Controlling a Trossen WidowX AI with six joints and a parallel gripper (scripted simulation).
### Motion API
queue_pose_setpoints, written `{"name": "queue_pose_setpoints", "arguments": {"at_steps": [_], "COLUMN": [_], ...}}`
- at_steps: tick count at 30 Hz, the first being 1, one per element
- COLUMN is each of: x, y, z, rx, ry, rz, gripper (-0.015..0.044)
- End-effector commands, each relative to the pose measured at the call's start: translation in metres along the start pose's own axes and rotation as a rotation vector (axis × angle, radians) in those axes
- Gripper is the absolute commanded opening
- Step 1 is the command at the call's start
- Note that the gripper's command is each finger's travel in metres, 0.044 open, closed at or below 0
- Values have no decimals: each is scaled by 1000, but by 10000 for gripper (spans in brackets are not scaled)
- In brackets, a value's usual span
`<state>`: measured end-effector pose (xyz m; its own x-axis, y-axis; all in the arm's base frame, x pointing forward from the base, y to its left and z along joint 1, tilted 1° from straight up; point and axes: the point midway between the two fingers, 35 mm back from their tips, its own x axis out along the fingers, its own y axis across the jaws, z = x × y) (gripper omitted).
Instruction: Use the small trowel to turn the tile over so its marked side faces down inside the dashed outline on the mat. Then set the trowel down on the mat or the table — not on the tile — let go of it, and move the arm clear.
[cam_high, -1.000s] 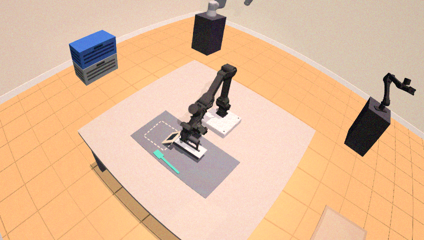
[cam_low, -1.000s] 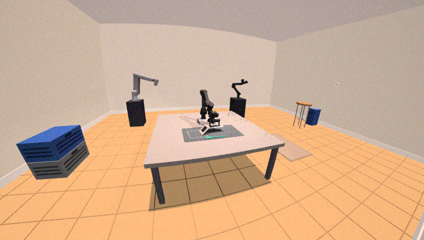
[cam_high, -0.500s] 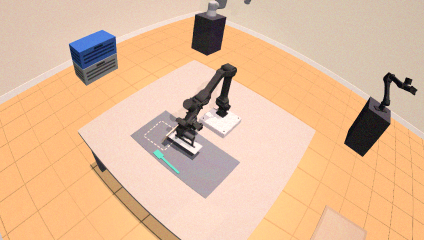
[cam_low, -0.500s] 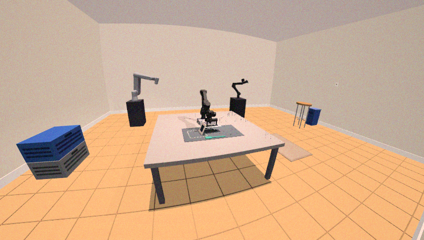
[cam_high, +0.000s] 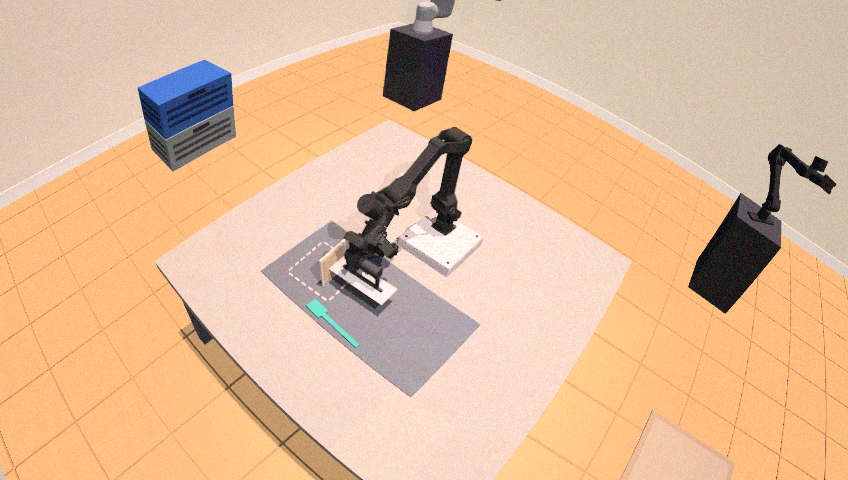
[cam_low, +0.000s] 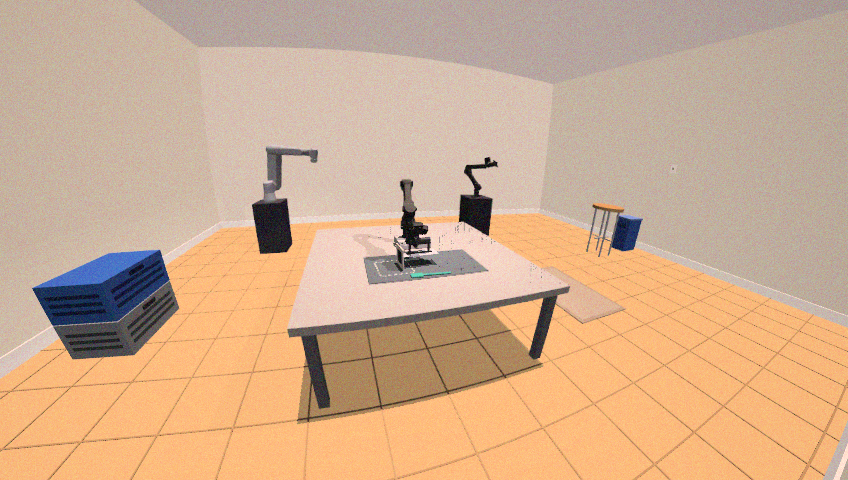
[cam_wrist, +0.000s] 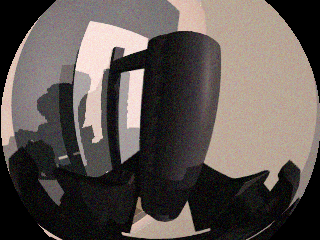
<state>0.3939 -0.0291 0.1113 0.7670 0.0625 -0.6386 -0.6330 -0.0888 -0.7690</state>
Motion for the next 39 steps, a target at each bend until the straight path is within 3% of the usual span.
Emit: {"name": "queue_pose_setpoints", "arguments": {"at_steps": [1, 27, 39], "x": [-1, 20, 6], "y": [-5, 19, -2], "z": [-1, -38, 2], "rx": [-6, -9, 15], "ry": [-3, 0, -7], "rz": [-17, -17, -15], "gripper": [0, 0, 0]}}
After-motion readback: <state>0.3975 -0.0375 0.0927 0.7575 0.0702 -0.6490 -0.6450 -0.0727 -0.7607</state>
